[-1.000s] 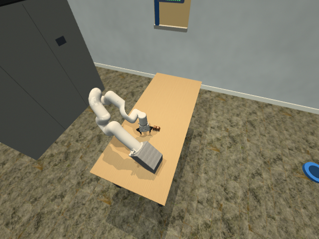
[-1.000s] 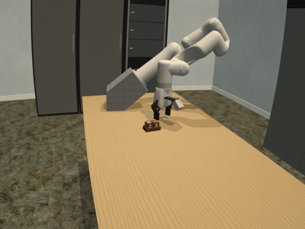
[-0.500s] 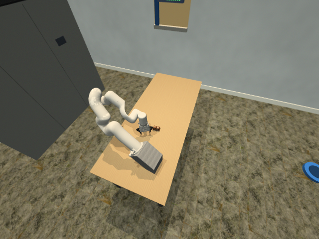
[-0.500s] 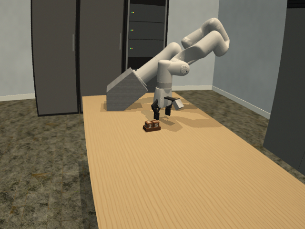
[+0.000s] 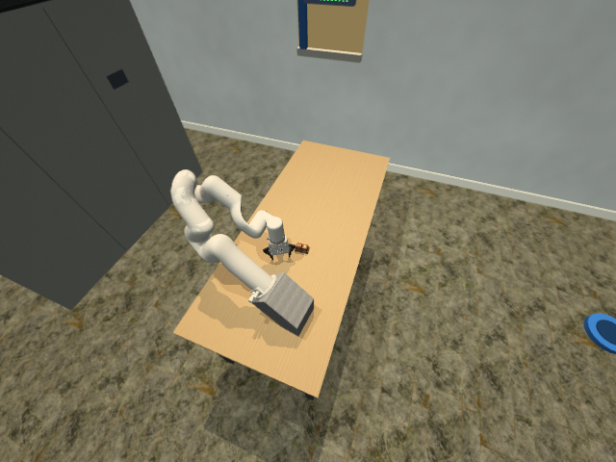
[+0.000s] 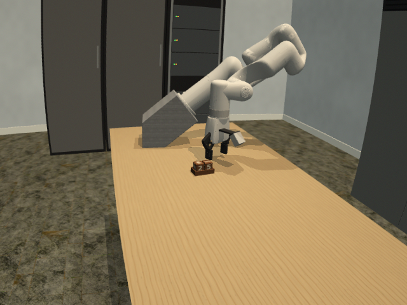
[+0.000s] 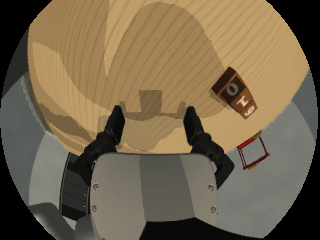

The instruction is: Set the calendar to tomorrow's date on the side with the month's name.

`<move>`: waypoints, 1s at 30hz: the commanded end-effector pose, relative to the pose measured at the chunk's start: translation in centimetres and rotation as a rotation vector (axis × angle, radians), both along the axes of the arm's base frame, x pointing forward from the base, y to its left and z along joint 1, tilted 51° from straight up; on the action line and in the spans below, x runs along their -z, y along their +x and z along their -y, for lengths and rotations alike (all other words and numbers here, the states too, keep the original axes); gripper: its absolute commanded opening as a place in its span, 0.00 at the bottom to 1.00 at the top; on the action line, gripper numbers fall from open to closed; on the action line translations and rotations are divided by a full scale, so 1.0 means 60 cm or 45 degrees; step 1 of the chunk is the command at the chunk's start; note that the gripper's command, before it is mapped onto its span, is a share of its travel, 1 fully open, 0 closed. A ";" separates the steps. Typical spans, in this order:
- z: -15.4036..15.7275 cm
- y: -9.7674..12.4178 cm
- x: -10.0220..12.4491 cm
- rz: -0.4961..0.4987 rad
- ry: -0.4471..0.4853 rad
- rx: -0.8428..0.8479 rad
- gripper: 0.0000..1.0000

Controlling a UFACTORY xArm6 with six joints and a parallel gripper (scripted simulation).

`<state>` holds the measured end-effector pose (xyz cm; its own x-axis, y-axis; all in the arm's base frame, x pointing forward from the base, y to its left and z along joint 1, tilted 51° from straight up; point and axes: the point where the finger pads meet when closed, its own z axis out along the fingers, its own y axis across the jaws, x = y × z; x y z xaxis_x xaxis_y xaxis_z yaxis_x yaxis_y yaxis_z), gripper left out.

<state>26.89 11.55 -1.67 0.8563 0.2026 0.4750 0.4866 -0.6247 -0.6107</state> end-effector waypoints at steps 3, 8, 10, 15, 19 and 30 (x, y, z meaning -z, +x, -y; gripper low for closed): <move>0.001 0.001 0.000 0.001 -0.001 0.001 1.00; 0.001 0.001 0.000 0.001 -0.001 0.001 1.00; 0.001 0.001 0.000 0.001 -0.001 0.001 1.00; 0.001 0.001 0.000 0.001 -0.001 0.001 1.00; 0.001 0.001 0.000 0.001 -0.001 0.001 1.00; 0.027 -0.005 -0.022 0.001 -0.001 0.001 1.00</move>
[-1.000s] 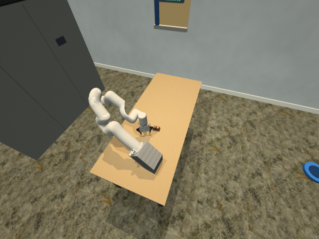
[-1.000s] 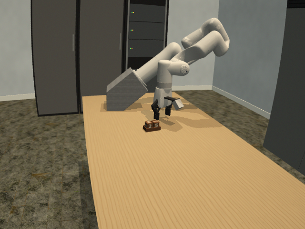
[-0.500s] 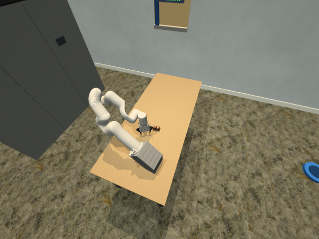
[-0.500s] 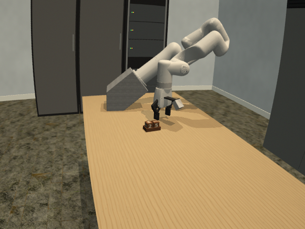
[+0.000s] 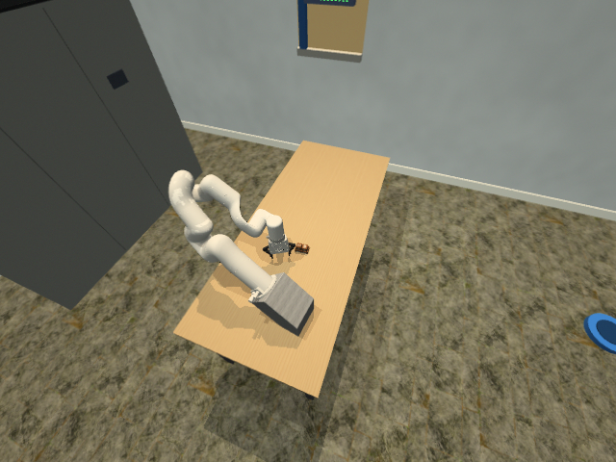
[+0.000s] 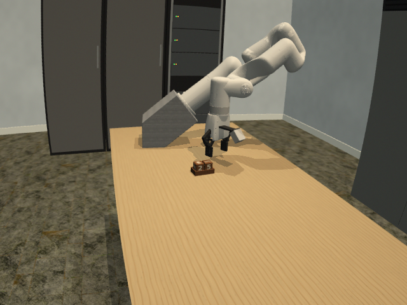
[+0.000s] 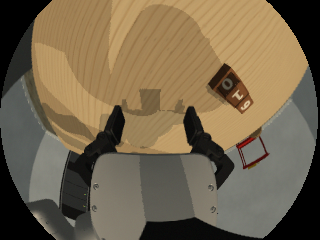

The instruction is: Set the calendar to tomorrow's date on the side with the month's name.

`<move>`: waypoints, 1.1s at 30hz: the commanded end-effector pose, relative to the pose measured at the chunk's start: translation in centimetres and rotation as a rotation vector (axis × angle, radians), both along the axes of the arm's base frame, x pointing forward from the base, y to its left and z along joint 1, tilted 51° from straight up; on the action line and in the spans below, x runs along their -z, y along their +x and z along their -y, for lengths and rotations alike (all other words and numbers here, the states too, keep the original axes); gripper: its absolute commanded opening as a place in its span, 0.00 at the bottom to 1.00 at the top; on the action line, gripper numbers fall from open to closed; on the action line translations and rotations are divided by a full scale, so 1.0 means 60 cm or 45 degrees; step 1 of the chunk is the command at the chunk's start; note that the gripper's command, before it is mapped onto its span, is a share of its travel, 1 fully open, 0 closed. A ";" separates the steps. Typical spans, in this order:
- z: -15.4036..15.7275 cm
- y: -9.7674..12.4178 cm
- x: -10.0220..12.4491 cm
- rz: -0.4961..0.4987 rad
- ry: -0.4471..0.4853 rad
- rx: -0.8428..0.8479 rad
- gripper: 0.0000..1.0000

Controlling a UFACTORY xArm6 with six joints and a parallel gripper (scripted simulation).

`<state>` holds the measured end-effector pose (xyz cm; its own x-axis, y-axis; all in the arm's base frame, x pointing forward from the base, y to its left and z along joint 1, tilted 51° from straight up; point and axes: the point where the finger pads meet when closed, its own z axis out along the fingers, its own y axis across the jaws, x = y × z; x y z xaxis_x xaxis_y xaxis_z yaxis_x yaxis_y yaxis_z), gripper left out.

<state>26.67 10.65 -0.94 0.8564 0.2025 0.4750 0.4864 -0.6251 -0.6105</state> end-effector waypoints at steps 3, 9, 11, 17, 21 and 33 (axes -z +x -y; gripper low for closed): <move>0.024 -0.004 -0.020 0.001 0.000 0.001 1.00; 0.033 -0.006 -0.027 0.001 0.000 0.001 1.00; 0.033 -0.006 -0.027 0.001 0.000 0.001 1.00; 0.036 0.000 -0.025 0.112 -0.026 -0.092 1.00; 0.055 0.030 -0.011 0.113 -0.026 -0.093 1.00; 0.076 0.064 0.005 0.225 -0.052 -0.187 1.00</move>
